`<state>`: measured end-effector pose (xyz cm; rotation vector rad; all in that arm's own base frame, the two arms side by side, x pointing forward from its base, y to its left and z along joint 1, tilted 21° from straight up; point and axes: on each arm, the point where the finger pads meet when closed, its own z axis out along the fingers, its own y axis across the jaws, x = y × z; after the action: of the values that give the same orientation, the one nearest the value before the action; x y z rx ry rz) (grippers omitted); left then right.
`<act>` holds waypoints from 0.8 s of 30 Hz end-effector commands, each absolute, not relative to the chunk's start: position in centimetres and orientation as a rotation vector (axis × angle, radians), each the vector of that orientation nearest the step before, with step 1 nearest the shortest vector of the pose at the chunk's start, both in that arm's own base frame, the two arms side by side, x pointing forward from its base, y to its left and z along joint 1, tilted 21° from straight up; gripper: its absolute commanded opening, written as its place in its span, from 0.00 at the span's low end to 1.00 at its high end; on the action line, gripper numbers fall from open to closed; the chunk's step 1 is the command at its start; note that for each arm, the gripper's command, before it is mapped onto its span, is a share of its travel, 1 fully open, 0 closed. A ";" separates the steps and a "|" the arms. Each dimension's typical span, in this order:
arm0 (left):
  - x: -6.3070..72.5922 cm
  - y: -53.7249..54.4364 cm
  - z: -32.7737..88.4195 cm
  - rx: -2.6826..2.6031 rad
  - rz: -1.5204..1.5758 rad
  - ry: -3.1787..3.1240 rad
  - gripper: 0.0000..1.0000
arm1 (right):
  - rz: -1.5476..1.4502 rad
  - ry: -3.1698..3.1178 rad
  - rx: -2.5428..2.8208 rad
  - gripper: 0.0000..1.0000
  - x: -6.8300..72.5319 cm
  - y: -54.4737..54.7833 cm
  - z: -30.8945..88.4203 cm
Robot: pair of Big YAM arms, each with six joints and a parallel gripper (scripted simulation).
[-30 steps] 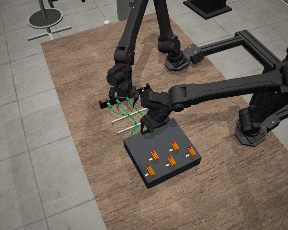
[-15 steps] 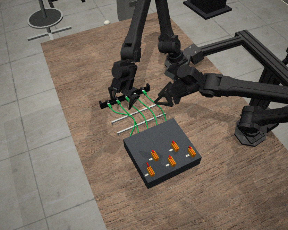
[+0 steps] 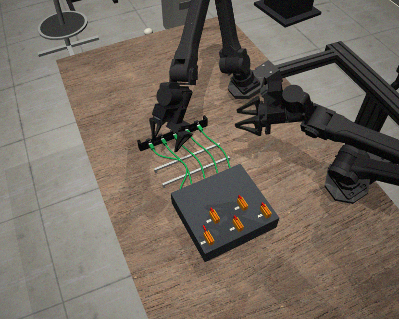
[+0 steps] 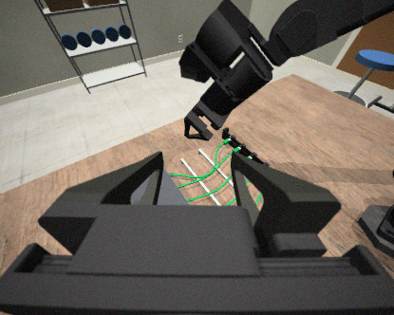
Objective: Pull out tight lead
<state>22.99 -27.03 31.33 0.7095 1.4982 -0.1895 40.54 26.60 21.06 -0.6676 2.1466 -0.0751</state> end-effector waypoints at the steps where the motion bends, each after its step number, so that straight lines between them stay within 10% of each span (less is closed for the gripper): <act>1: 23.2 -27.2 32.1 0.681 -0.200 1.486 0.64 | -0.052 2.121 -0.632 1.00 40.9 26.9 22.2; 24: 37.7 -13.9 34.2 0.410 0.041 1.777 0.64 | -0.144 2.034 -0.261 1.00 41.9 5.7 31.6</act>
<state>33.70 -16.48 29.89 0.5132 1.7555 0.0228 41.53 9.23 27.46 -0.3083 2.0913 -0.1208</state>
